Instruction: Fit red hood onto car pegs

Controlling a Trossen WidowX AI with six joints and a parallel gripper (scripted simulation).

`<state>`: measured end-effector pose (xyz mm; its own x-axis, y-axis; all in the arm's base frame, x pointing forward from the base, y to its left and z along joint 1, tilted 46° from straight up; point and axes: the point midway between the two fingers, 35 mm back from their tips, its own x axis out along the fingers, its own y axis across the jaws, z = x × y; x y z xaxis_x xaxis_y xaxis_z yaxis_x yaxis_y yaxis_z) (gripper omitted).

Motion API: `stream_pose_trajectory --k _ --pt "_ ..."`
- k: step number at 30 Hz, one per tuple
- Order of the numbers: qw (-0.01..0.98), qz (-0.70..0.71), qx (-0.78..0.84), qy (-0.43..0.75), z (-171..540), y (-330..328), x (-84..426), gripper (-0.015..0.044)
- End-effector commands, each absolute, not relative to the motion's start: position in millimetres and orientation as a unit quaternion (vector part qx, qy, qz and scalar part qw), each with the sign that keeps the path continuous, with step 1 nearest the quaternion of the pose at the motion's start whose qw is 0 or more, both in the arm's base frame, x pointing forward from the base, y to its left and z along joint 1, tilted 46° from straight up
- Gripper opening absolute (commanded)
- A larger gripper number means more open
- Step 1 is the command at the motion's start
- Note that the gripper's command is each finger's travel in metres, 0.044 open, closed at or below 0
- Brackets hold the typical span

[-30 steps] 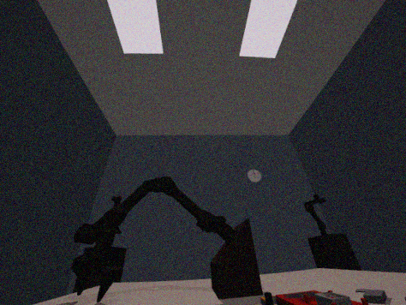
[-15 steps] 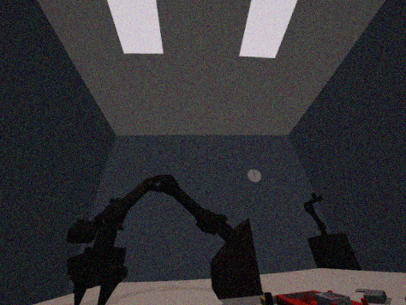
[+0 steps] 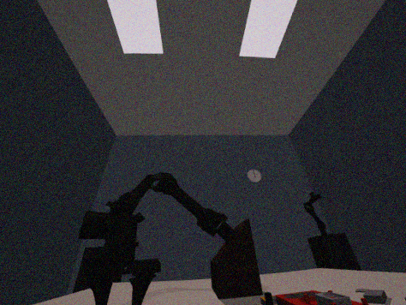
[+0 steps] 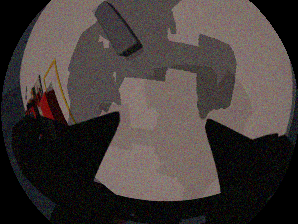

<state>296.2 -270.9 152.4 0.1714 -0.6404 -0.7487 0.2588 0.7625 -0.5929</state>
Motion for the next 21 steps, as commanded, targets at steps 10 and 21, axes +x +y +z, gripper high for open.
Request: stream_pose_trajectory --k 10,21 --pt "0.715 -0.241 -0.225 0.616 79 -156 322 0.044" --pt "0.683 -0.211 -0.324 0.62 40 -70 318 0.044"
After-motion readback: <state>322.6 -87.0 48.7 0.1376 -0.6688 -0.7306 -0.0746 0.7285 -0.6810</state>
